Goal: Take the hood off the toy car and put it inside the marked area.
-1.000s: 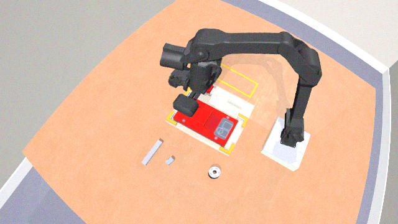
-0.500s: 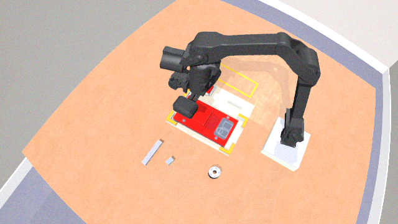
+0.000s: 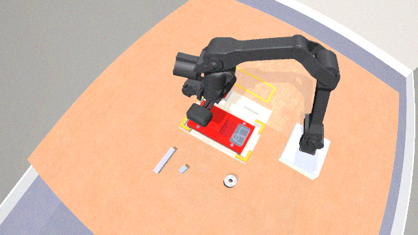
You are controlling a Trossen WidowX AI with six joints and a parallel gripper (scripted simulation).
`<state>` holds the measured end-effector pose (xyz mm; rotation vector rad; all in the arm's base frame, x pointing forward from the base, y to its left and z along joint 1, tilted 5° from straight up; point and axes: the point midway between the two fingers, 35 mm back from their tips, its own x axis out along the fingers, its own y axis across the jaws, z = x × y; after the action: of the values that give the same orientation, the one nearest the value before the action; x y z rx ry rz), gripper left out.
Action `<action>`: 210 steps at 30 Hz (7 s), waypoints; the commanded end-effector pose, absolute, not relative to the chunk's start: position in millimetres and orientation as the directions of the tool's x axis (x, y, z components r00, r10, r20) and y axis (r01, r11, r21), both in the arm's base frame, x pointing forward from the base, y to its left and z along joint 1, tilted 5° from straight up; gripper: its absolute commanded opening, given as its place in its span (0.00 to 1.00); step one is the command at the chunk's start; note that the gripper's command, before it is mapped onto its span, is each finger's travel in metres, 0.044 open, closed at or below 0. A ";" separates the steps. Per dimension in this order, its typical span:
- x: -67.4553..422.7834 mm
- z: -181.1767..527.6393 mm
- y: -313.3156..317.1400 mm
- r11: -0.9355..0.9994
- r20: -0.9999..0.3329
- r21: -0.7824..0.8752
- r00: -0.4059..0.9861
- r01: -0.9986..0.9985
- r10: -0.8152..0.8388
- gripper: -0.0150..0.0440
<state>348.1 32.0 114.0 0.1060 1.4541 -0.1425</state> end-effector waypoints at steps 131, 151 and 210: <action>347.3 107.5 31.0 0.986 -0.994 -0.014 0.108 0.167 -0.033 0.25; 339.9 134.9 -19.1 0.986 -0.994 -0.018 0.102 0.164 -0.035 0.25; 262.5 124.1 -189.0 0.985 -0.994 -0.033 0.101 0.167 -0.051 0.25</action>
<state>262.0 -189.4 128.2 0.0953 1.4608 -0.1672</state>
